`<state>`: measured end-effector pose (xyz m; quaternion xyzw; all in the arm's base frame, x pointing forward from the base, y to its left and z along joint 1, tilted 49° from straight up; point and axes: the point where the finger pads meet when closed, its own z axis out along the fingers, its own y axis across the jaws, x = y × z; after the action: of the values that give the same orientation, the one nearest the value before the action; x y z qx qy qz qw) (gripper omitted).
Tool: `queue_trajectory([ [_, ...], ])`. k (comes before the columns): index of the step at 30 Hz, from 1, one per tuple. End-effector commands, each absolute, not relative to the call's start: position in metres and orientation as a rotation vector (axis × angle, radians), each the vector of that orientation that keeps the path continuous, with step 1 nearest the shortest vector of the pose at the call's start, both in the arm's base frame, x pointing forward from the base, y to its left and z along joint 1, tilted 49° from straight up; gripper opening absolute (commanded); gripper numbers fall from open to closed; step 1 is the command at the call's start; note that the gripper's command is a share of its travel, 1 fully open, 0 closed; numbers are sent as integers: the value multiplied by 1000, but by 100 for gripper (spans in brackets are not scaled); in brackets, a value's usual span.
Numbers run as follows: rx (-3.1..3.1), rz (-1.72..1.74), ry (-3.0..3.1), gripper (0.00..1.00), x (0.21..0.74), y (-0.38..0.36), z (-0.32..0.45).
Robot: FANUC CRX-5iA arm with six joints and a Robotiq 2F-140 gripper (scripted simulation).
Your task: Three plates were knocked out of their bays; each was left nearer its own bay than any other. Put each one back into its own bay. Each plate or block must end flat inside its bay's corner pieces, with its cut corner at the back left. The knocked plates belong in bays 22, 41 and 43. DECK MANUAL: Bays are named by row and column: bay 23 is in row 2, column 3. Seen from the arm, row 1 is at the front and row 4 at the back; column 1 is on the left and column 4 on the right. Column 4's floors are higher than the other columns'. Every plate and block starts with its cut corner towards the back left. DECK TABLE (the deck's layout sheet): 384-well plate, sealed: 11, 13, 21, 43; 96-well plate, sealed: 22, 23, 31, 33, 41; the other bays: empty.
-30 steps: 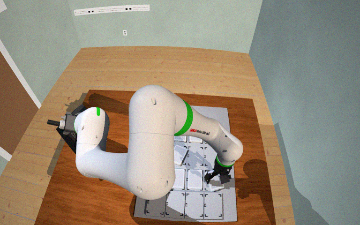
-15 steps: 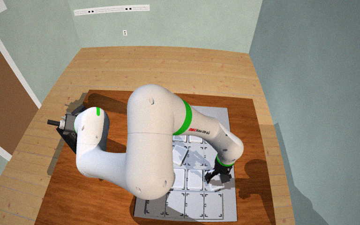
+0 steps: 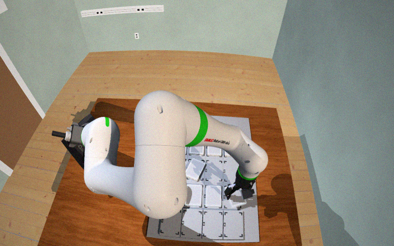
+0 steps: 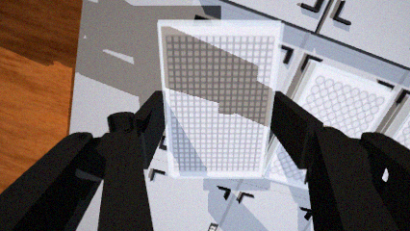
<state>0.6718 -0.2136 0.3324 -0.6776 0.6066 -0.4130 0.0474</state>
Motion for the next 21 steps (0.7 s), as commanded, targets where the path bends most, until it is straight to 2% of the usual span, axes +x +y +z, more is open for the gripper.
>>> queue_trajectory([
  [1,-2066,-1262,1849,10,669,-211,337],
  [21,-1696,-1180,2064,10,664,-206,329],
])
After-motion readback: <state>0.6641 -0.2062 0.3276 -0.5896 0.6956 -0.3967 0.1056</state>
